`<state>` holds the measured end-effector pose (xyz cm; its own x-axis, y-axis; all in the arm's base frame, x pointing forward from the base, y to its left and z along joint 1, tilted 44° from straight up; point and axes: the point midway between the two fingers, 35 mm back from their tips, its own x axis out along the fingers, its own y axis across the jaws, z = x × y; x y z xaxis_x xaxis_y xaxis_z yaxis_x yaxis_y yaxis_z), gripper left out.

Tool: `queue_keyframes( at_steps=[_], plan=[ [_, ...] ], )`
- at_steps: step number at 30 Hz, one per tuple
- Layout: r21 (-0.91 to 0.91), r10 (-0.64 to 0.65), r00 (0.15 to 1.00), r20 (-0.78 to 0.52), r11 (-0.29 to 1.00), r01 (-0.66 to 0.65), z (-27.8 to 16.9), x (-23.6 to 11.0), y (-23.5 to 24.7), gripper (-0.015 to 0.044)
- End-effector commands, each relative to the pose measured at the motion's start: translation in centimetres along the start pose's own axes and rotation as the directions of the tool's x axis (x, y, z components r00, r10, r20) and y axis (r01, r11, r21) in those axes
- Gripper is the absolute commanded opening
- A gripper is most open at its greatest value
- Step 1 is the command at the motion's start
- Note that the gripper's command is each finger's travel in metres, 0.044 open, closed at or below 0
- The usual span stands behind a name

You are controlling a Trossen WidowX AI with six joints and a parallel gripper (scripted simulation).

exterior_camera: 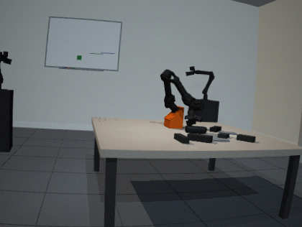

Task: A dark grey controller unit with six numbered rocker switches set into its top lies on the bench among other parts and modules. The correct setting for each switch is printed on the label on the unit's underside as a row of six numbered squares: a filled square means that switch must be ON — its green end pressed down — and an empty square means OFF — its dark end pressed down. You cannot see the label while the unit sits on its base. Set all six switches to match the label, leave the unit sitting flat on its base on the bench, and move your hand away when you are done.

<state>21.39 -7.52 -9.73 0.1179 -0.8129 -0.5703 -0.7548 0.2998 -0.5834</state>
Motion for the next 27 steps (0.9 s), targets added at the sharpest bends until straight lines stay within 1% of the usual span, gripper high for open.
queue_keyframes(
  at_steps=[1,27],
  plan=[
    [0.022,-0.007,1.000,0.000,1.000,0.007,0.3,0.2,-1.0,0.0000],
    [0.022,-0.008,1.000,0.000,1.000,0.008,0.6,0.6,-2.4,0.0000]
  ],
)
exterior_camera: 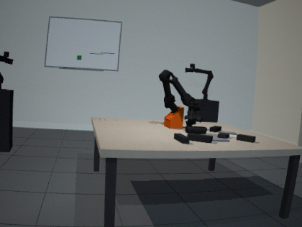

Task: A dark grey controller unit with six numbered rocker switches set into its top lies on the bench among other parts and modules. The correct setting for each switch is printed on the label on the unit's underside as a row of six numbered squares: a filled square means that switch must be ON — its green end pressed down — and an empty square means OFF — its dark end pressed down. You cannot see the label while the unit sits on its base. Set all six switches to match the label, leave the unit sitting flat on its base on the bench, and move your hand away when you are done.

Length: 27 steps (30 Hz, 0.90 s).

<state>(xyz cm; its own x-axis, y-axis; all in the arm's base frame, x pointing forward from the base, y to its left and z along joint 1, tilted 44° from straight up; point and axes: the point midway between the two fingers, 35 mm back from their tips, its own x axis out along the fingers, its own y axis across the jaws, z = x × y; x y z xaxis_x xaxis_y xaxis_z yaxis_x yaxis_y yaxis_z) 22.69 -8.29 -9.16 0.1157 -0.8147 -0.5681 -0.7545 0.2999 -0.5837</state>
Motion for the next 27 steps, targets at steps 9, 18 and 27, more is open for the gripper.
queue_keyframes(
  at_steps=[9,18,27],
  plan=[
    [0.022,-0.008,1.000,0.003,1.000,0.008,0.5,0.3,-1.3,0.0000],
    [-0.009,0.009,1.000,0.017,1.000,-0.008,0.6,-1.2,0.6,0.0000],
    [0.021,-0.004,1.000,0.005,1.000,0.003,0.0,-7.1,4.9,0.0000]
  ],
)
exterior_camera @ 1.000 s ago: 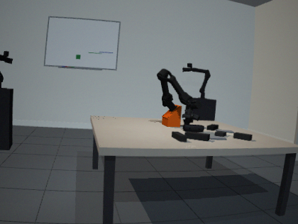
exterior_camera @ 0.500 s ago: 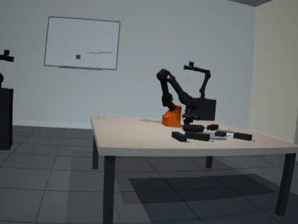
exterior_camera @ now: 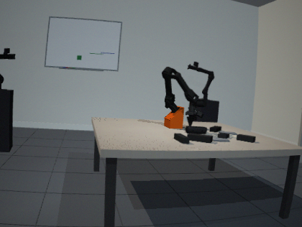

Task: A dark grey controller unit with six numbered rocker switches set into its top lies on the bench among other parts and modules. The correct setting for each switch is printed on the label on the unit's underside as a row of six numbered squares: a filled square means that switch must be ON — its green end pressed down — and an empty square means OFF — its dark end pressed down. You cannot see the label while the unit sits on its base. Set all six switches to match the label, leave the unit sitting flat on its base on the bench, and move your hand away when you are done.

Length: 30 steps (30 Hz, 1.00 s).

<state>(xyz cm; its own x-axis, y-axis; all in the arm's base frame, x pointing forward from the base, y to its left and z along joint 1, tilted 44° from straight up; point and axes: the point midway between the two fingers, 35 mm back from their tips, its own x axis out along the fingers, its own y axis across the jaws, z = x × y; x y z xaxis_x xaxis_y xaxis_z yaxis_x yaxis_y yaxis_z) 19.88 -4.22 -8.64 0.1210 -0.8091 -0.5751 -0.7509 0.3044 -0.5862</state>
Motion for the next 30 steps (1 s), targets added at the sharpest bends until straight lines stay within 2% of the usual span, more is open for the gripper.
queue_keyframes(
  at_steps=[1,10,16,20,24,30],
  plan=[
    [0.015,-0.005,1.000,-0.005,1.000,0.005,0.1,-3.2,1.9,0.0000],
    [0.027,-0.003,1.000,-0.006,1.000,0.003,0.2,-3.2,1.8,0.0000],
    [0.387,0.074,0.997,-0.037,0.920,-0.054,3.1,-3.3,0.5,0.0000],
    [0.630,0.131,0.990,-0.056,0.774,-0.067,5.1,-3.2,-0.7,0.0000],
    [0.829,0.183,0.981,-0.066,0.558,-0.048,6.9,-2.8,-2.2,0.0000],
    [0.983,0.264,0.961,-0.083,0.179,0.036,9.2,-2.1,-4.5,0.0000]
  ],
)
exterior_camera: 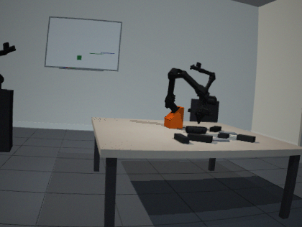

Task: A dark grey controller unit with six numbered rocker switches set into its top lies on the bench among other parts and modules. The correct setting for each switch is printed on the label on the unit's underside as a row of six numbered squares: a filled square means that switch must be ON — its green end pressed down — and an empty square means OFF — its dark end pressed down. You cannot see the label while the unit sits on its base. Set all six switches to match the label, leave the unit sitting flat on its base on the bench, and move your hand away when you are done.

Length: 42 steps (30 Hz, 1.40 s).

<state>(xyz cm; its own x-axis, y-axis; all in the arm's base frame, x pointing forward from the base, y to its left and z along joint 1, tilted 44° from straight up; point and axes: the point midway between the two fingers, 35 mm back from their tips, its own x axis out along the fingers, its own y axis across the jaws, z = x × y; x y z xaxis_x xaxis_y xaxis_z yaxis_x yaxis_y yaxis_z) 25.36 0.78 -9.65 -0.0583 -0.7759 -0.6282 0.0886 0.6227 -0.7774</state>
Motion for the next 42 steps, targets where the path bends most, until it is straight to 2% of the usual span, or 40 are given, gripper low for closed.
queue_keyframes(
  at_steps=[1,6,11,18,20,42],
  plan=[
    [0.489,0.047,0.994,-0.096,0.872,0.006,4.1,0.1,0.7,0.0000],
    [0.739,0.077,0.983,-0.165,0.670,0.072,6.4,0.2,0.7,0.0000],
    [0.901,0.109,0.967,-0.231,0.399,0.170,8.6,0.5,0.5,0.0000],
    [0.944,0.158,0.935,-0.318,-0.039,0.327,11.2,1.0,-0.2,0.0000],
    [0.927,0.168,0.928,-0.333,-0.121,0.355,11.7,1.2,-0.4,0.0000],
    [0.925,0.169,0.927,-0.335,-0.131,0.358,11.7,1.4,-0.4,0.0000]
  ],
)
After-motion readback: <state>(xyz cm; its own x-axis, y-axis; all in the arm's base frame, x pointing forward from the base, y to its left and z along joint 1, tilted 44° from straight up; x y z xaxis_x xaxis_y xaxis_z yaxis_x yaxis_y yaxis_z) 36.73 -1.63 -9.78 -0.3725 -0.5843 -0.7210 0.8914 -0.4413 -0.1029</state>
